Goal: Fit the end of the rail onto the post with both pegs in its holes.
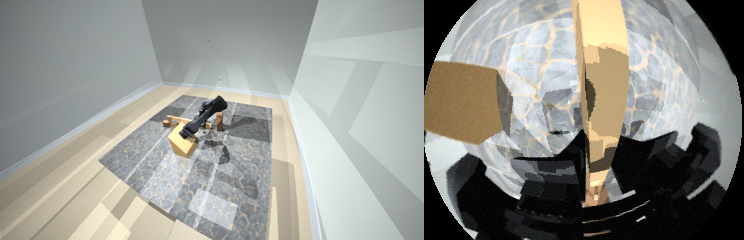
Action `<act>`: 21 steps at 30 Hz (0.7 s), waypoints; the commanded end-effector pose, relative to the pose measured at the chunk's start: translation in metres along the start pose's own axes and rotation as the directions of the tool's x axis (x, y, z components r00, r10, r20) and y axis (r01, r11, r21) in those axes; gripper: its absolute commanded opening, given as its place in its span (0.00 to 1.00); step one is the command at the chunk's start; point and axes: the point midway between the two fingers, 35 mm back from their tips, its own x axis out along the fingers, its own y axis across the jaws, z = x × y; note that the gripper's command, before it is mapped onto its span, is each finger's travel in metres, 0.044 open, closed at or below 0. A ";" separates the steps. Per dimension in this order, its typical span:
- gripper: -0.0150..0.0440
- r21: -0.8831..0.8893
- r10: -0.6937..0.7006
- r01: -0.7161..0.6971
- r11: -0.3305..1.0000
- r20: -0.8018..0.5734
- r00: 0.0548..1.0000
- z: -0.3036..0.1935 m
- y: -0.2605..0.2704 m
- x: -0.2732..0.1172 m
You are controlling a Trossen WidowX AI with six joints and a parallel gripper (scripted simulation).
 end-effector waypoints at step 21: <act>0.25 -0.001 -0.001 0.001 1.000 -0.003 1.000 0.000 -0.002 -0.012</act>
